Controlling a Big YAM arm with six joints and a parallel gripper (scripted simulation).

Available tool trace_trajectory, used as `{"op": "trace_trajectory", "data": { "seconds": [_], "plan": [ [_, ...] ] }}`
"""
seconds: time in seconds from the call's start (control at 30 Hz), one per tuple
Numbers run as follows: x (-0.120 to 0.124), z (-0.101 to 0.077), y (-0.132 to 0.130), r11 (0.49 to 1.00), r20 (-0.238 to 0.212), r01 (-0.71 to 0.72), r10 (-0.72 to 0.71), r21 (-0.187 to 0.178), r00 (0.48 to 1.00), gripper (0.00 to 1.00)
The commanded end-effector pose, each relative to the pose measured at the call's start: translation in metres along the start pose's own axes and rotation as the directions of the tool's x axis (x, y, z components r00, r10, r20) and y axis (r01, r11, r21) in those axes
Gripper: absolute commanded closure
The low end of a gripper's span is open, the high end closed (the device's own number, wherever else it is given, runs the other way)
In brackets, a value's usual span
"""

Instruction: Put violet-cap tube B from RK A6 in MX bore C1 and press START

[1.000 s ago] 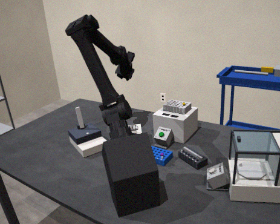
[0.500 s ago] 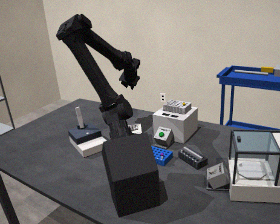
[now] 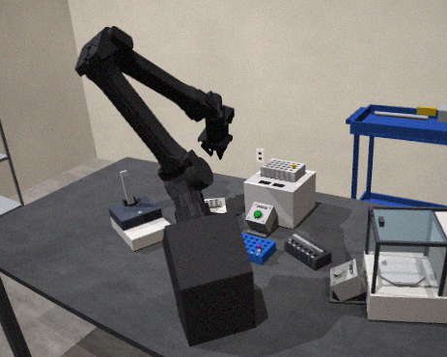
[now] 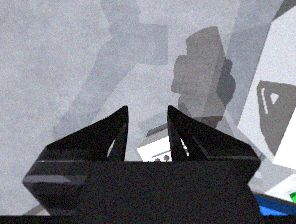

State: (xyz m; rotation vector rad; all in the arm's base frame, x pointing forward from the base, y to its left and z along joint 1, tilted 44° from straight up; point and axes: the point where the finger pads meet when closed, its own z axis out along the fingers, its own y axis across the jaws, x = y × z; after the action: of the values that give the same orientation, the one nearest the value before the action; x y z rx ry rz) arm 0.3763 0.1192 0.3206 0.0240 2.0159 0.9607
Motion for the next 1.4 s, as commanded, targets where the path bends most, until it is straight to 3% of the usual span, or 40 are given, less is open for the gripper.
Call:
{"op": "trace_trajectory", "data": {
  "seconds": [0.0,0.03,0.17,0.2,0.23,0.27,0.4,0.43,0.6,0.73,0.77,0.8,0.83,0.97,1.07,1.13,1.17,1.2,1.3,1.33,1.37],
  "plan": [
    [0.012,-0.011,-0.017,0.999,-0.004,0.028,-0.028,0.02,1.0,0.64],
    [0.017,-0.013,-0.023,0.999,-0.03,0.02,-0.019,0.038,0.999,0.64],
    [0.029,-0.016,-0.034,0.999,-0.031,0.02,-0.018,0.038,0.999,0.64],
    [0.039,-0.012,-0.048,0.998,-0.076,-0.006,0.011,0.066,0.997,0.64],
    [0.042,-0.019,-0.048,0.998,-0.061,0.008,-0.004,0.059,0.998,0.64],
    [0.05,-0.018,-0.057,0.997,-0.096,-0.008,0.016,0.082,0.995,0.64],
    [0.066,-0.029,-0.074,0.997,-0.072,0.015,-0.01,0.071,0.997,0.64],
    [0.078,-0.029,-0.083,0.995,-0.116,-0.011,0.022,0.098,0.993,0.64],
    [0.109,-0.037,-0.115,0.99,-0.174,-0.033,0.057,0.138,0.983,0.64],
    [0.121,-0.041,-0.126,0.99,-0.173,-0.033,0.057,0.138,0.983,0.64],
    [0.104,-0.043,-0.124,0.989,-0.172,-0.01,0.036,0.148,0.984,0.64],
    [0.132,-0.045,-0.137,0.987,-0.197,-0.039,0.069,0.156,0.978,0.64],
    [0.138,-0.047,-0.143,0.983,-0.219,-0.042,0.082,0.178,0.972,0.64],
    [0.159,-0.054,-0.165,0.984,-0.213,-0.036,0.073,0.172,0.974,0.64],
    [0.179,-0.061,-0.183,0.975,-0.264,-0.05,0.108,0.216,0.958,0.64],
    [0.19,-0.064,-0.193,0.977,-0.259,-0.047,0.102,0.209,0.96,0.64],
    [0.194,-0.067,-0.199,0.971,-0.282,-0.05,0.117,0.234,0.952,0.64],
    [0.203,-0.068,-0.204,0.972,-0.284,-0.056,0.122,0.228,0.951,0.64],
    [0.205,-0.07,-0.211,0.973,-0.274,-0.041,0.104,0.227,0.956,0.64],
    [0.195,-0.072,-0.217,0.968,-0.291,-0.032,0.106,0.25,0.951,0.64],
    [0.203,-0.073,-0.223,0.969,-0.285,-0.026,0.097,0.245,0.954,0.64]
  ]
}}
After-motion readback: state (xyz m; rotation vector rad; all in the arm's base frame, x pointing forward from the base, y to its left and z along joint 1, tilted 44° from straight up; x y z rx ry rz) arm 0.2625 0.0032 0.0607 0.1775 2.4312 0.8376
